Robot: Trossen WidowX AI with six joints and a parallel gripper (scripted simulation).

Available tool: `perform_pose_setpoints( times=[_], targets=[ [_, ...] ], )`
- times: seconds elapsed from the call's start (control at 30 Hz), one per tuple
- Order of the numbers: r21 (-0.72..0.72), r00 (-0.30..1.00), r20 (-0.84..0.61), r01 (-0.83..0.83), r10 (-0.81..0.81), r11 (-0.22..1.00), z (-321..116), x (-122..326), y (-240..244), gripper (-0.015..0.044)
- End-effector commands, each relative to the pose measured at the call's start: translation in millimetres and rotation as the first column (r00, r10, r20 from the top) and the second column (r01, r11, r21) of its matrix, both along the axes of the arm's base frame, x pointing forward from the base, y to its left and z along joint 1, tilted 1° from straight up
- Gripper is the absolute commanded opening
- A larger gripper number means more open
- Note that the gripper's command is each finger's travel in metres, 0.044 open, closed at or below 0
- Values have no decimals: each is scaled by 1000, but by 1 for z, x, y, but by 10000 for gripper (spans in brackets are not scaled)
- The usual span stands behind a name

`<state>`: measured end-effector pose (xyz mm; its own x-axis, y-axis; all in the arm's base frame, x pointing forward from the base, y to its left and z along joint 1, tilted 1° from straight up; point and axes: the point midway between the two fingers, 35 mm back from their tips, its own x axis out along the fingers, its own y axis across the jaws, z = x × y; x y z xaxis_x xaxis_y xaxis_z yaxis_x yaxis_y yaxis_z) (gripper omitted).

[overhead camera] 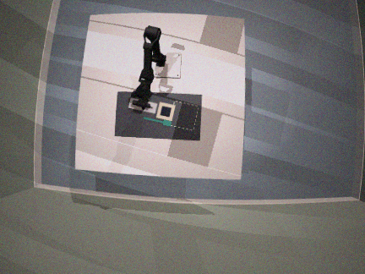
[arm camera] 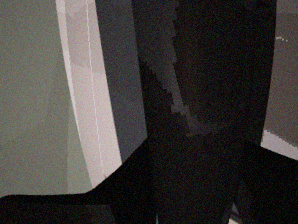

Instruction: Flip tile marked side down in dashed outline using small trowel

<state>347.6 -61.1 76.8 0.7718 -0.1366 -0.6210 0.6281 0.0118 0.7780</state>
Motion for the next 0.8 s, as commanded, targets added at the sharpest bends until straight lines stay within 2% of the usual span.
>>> perform_pose_setpoints(
  times=[0.0,0.77],
  targets=[
    [-8,1000,18,-5,5,1000,0,3,-1,0],
    [-5,1000,15,-6,6,1000,-1,7,31,0]
  ],
)
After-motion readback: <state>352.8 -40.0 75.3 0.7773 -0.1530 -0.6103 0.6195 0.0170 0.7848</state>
